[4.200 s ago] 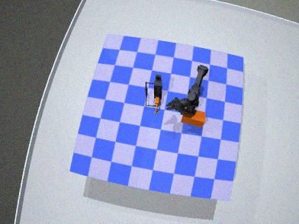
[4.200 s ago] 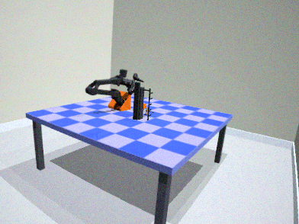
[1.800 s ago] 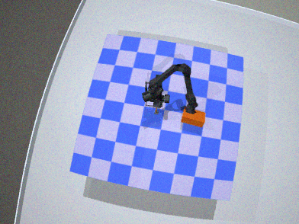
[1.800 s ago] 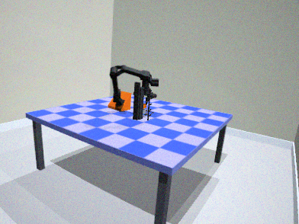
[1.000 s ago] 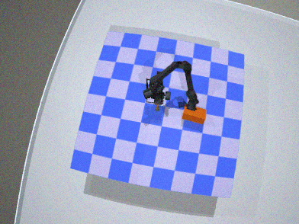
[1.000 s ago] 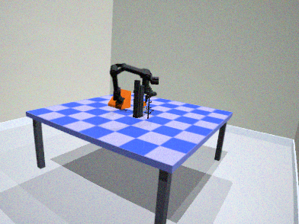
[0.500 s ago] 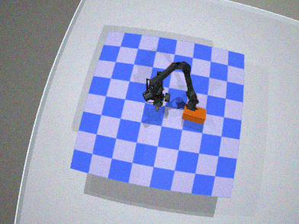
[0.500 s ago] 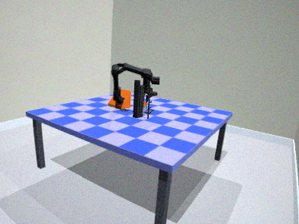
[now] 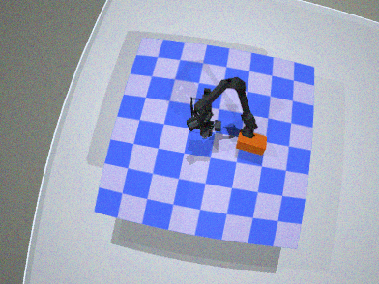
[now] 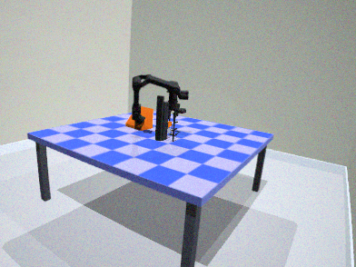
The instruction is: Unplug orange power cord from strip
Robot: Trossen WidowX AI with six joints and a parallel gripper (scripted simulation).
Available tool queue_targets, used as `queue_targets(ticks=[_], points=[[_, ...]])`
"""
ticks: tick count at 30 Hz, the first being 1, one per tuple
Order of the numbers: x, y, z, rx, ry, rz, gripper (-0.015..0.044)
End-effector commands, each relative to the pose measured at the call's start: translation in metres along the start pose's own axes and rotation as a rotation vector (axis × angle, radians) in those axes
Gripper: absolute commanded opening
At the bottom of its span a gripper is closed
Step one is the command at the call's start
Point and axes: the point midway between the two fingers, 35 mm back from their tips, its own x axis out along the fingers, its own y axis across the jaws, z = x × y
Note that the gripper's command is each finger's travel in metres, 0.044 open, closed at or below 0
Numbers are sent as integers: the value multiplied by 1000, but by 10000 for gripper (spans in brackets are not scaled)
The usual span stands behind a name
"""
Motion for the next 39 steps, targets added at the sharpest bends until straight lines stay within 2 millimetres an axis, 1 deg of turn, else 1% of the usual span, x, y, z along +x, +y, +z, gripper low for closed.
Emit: queue_targets(ticks=[1,6,9,14,39], points=[[-1,0,-1,-1,0,-2,160],[-1,0,-1,-1,0,-2,160],[-6,0,0,1,4,3,160],[-7,0,-2,1,4,4,160],[-7,0,-42,1,7,5,160]])
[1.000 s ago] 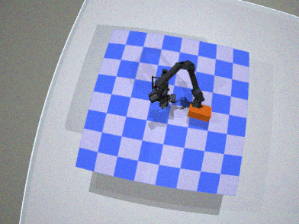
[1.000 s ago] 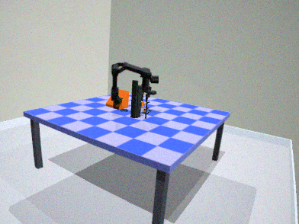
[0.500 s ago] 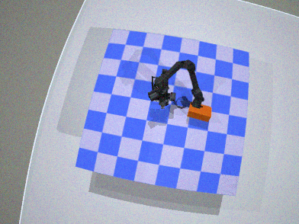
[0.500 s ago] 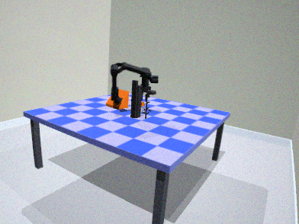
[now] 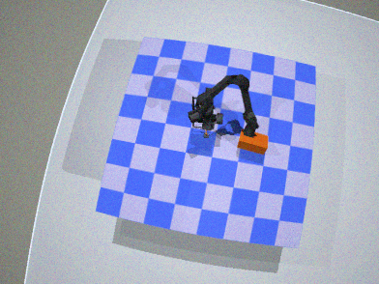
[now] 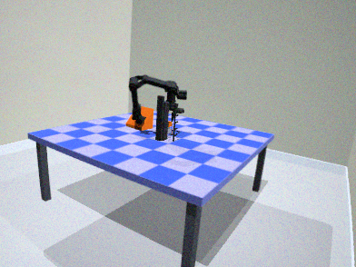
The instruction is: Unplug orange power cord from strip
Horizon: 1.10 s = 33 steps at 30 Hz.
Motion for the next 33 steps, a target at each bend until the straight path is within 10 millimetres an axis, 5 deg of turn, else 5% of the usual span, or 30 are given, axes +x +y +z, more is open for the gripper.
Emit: queue_targets(ticks=[1,15,17,29,33], points=[[-1,0,-6,2,0,-7,160],[11,0,-6,2,1,-7,160],[9,0,-5,3,-1,-3,107],[9,0,-4,3,-1,-3,0],[8,-1,1,2,-2,-3,0]])
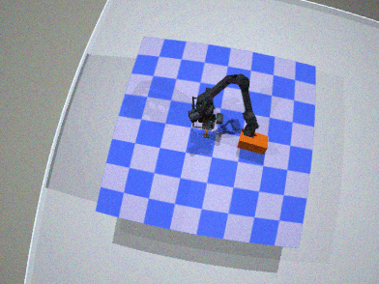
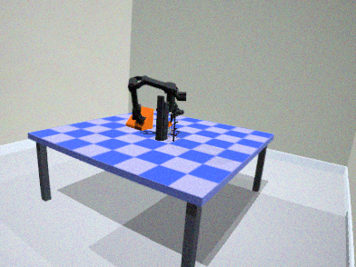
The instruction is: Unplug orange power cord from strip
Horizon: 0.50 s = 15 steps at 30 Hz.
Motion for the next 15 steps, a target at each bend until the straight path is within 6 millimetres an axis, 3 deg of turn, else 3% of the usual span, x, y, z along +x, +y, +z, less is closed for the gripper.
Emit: queue_targets(ticks=[1,15], points=[[-1,0,7,-2,-2,1,0],[-1,-2,30,-3,-5,-2,0]])
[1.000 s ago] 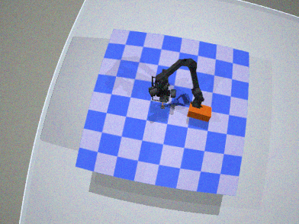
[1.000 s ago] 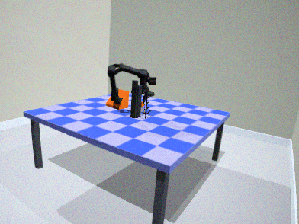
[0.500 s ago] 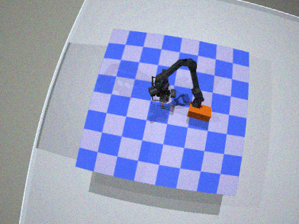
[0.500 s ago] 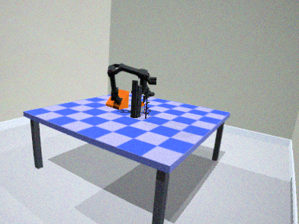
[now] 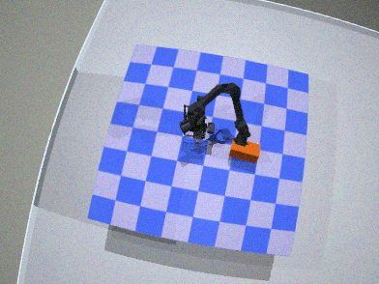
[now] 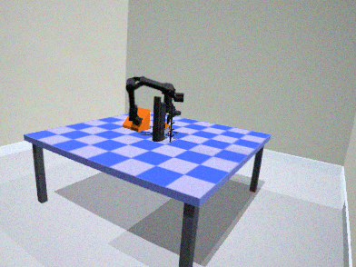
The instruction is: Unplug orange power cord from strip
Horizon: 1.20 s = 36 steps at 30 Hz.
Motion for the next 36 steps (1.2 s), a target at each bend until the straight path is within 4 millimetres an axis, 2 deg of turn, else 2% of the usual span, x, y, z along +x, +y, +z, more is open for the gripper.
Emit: queue_targets(ticks=[1,7,10,19,22,24,27,36], points=[[-5,0,28,-17,-54,-1,0],[-7,1,38,-17,-55,-2,0],[-5,0,28,-16,-51,-3,79],[-5,0,28,-16,-51,-3,315],[-10,-1,42,-16,-53,-3,394],[-15,-1,62,-16,-55,-4,440],[-21,1,86,-16,-55,-4,440],[-21,1,88,-16,-55,-4,440]])
